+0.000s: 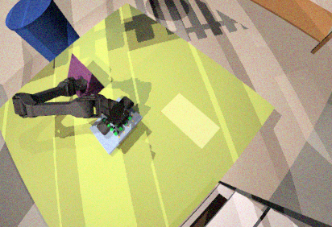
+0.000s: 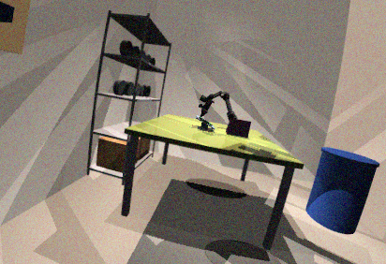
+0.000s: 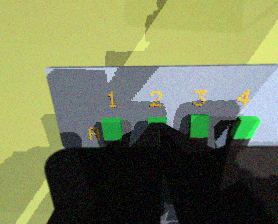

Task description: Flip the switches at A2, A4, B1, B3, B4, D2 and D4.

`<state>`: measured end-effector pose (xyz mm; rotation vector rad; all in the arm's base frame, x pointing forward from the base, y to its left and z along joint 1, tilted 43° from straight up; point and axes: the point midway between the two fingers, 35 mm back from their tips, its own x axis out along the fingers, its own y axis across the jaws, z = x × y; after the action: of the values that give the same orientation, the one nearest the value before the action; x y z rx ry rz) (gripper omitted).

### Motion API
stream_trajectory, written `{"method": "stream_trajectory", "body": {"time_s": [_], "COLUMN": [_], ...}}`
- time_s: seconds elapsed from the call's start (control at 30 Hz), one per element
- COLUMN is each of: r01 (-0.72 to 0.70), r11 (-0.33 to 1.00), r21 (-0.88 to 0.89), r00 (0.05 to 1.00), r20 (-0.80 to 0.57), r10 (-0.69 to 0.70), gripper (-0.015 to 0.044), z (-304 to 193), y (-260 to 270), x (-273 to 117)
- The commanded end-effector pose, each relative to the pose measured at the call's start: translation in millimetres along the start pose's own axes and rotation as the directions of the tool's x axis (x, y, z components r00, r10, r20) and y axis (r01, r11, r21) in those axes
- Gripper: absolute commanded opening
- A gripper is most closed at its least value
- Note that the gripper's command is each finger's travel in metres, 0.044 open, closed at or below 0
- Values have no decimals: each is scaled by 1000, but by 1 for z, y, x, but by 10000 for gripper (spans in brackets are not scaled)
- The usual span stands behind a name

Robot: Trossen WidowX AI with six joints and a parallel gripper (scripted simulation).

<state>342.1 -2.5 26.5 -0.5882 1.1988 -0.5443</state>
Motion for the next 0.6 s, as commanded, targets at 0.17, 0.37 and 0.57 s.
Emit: {"method": "stream_trajectory", "body": {"time_s": [0.17, 0.37, 0.57], "r01": [2, 2, 2], "r11": [1000, 1000, 1000], "r21": [-6, -6, -6], "r00": [1000, 1000, 1000], "r20": [-3, -3, -3], "r10": [-2, -2, -2], "gripper": [0, 0, 0], "z": [-1, -1, -1], "y": [0, 0, 0], "x": [3, 3, 4]}}
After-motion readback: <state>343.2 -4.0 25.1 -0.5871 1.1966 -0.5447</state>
